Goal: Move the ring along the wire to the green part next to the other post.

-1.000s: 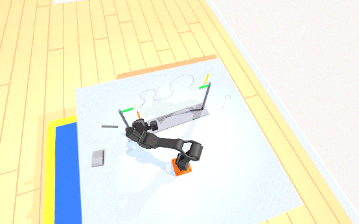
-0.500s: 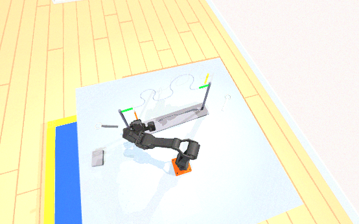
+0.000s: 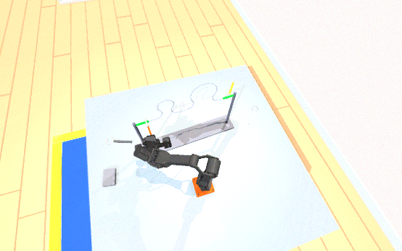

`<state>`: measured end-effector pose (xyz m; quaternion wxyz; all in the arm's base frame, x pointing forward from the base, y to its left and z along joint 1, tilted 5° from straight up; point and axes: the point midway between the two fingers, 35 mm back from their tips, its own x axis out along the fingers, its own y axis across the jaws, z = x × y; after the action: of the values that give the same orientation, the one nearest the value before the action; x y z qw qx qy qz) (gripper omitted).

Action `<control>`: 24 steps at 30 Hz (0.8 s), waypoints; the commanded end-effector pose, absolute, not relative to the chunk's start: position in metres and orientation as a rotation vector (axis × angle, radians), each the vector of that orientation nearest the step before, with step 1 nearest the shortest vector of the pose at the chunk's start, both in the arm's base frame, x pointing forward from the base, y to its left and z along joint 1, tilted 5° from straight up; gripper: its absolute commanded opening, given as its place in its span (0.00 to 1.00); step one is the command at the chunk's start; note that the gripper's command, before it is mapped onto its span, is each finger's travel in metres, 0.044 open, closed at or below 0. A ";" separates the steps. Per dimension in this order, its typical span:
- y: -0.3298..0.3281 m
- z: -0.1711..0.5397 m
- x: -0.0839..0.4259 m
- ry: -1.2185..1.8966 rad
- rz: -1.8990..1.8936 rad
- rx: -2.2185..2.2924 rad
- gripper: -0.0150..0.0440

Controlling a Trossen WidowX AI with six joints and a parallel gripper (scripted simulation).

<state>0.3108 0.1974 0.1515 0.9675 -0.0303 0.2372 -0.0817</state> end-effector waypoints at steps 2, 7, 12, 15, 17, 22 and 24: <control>0.203 0.154 0.312 0.472 -0.167 -0.053 0.00; 0.203 0.149 0.311 0.472 -0.167 -0.053 0.00; 0.203 0.142 0.311 0.472 -0.167 -0.053 0.00; 0.202 0.140 0.311 0.472 -0.167 -0.053 0.00; 0.202 0.140 0.311 0.472 -0.167 -0.053 0.00; 0.202 0.140 0.311 0.472 -0.167 -0.053 0.00; 0.202 0.140 0.311 0.472 -0.167 -0.053 0.00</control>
<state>0.3110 0.2029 0.1399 0.9683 -0.0279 0.2348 -0.0810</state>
